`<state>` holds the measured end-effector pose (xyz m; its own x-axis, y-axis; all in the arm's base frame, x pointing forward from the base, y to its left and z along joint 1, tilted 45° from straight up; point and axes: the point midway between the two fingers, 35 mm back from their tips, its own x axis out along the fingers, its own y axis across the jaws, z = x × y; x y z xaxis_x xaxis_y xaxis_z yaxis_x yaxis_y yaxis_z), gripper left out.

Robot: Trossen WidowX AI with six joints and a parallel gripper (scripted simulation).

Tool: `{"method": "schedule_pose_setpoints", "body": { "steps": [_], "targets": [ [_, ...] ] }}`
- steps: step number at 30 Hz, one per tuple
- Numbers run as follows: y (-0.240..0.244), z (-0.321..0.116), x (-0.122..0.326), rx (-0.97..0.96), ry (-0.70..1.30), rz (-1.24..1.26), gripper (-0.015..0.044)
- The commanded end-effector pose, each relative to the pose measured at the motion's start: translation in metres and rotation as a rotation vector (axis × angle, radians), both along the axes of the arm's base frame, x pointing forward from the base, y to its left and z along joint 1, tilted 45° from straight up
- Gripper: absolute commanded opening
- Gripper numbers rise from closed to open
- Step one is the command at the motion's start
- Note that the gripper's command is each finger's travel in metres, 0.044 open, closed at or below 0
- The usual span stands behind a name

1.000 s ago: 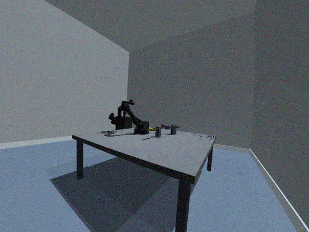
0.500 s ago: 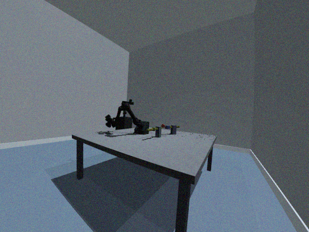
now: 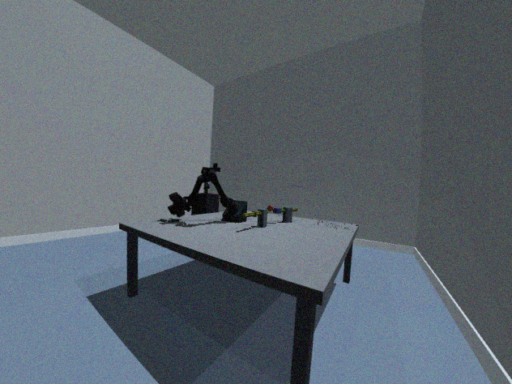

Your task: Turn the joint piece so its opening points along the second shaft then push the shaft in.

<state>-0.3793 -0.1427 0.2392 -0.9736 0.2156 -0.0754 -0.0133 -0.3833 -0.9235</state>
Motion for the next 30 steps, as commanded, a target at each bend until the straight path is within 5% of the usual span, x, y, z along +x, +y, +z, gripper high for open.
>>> {"method": "schedule_pose_setpoints", "body": {
  "steps": [1, 30],
  "targets": [
    [-0.022, 0.015, 0.008, -0.076, 0.035, 0.066, 0.0440],
    [-0.163, 0.105, 0.125, -0.682, 0.096, 0.604, 0.0440]
  ]
}}
